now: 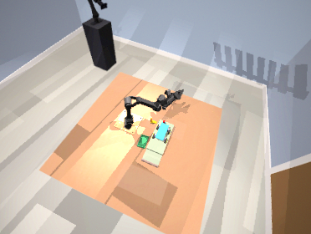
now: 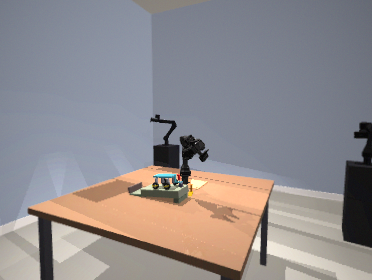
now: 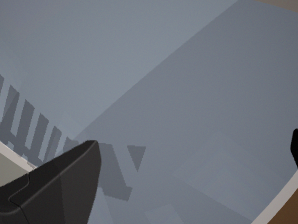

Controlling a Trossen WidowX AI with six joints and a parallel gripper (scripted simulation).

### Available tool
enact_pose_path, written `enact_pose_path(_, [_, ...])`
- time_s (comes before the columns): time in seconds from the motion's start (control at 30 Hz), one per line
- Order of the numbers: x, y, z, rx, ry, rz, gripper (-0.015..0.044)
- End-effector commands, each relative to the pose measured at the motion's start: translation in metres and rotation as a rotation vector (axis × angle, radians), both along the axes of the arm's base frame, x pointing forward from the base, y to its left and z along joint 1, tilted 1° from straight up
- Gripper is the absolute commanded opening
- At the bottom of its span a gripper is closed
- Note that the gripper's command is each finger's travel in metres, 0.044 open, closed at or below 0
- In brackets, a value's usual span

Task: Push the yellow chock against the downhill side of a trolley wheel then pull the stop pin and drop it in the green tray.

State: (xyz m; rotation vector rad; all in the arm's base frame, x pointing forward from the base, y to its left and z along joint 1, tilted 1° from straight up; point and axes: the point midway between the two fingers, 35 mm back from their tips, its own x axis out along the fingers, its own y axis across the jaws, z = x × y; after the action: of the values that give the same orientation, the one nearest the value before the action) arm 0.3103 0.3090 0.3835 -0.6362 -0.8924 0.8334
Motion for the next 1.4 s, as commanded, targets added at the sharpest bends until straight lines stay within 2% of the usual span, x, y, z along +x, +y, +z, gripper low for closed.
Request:
enact_pose_path(0.0, [0.0, 0.0, -0.001, 0.0, 0.012, 0.002, 0.0374])
enact_pose_path(0.23, [0.015, 0.01, -0.033, 0.015, 0.478, 0.065, 0.019])
enact_pose_path(0.53, [0.02, 0.012, -0.085, 0.081, 1.124, 0.044, 0.019])
enact_pose_path(0.8, [0.008, 0.001, -0.133, 0.198, 1.657, -0.094, 0.019])
enact_pose_path(1.1, [-0.021, -0.026, -0.181, 0.413, 2.159, -0.397, 0.019])
enact_pose_path(1.37, [-0.059, -0.062, -0.212, 0.692, 2.455, -0.8, 0.019])
